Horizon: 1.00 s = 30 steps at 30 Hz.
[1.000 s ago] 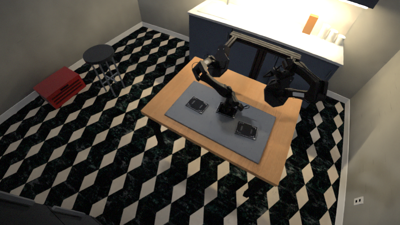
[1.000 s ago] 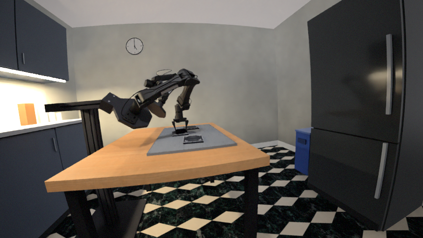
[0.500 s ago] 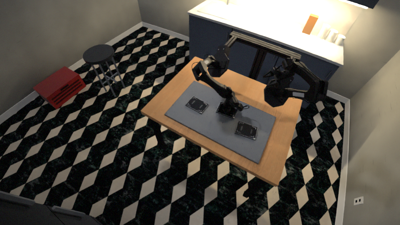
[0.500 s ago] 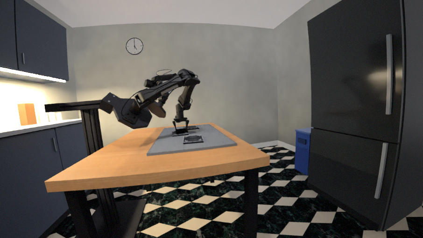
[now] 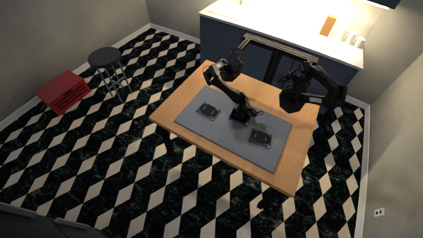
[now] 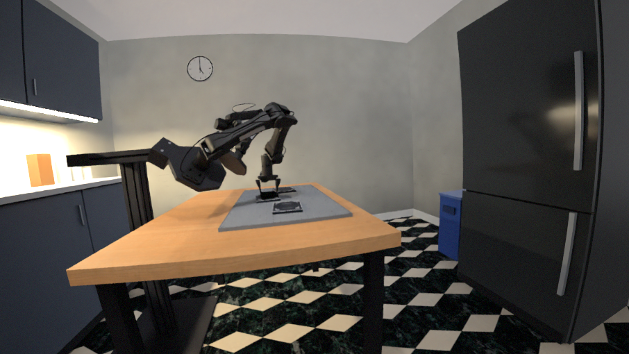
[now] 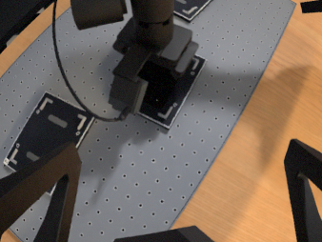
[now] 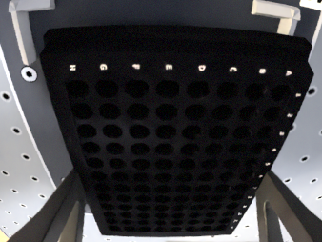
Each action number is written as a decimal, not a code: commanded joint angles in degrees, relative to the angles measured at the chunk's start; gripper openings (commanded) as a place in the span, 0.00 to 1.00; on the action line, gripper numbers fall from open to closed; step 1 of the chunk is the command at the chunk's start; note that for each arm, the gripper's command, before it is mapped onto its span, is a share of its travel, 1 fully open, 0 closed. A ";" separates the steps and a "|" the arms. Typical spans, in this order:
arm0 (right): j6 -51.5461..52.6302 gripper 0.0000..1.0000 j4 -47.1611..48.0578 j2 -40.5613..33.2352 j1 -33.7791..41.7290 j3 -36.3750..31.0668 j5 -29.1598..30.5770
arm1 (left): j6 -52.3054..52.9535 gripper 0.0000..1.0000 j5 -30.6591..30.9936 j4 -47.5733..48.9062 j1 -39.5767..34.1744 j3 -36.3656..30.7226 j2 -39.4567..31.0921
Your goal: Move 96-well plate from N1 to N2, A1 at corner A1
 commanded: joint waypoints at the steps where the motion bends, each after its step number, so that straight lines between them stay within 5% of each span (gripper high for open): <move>1: 0.75 0.78 -1.83 -0.65 1.47 1.39 -0.86 | -0.41 1.00 -0.76 -0.66 -0.68 2.21 1.00; 30: 3.16 0.78 1.24 -1.33 3.43 -1.94 0.12 | -0.41 1.00 -0.76 -0.66 -0.68 2.21 1.00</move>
